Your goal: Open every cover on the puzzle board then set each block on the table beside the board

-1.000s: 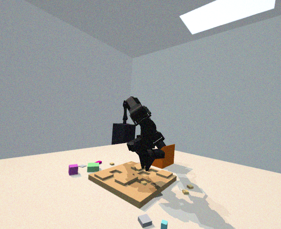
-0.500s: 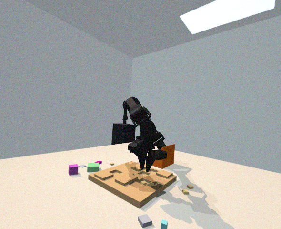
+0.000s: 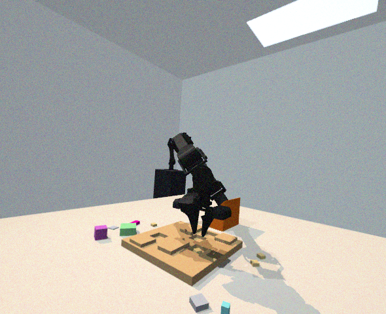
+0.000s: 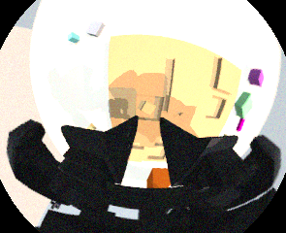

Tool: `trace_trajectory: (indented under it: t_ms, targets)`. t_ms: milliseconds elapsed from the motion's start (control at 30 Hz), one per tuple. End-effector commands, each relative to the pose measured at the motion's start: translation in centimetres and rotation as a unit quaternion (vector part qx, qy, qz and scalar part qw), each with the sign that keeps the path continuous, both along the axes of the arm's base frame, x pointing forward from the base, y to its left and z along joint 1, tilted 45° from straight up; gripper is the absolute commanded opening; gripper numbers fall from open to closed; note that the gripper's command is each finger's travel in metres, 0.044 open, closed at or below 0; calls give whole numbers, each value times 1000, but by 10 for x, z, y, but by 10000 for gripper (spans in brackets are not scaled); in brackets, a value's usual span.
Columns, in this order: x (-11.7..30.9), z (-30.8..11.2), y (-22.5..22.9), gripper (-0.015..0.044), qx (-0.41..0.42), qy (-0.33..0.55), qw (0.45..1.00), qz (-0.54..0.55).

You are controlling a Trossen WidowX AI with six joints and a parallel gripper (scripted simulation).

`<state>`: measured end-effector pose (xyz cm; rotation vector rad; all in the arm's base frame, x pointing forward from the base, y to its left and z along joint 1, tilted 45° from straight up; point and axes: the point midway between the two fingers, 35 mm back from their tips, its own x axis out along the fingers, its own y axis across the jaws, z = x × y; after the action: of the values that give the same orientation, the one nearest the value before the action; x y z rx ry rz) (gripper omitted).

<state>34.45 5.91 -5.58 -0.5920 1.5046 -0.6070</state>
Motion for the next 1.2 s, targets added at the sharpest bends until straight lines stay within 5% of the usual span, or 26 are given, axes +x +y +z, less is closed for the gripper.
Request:
trace_trajectory:
  t_ms: [0,1167]
  targets:
    - [0,-1,-3,144,-1,22,1000,21]
    - [-1,-6,-8,144,2,148,977,153]
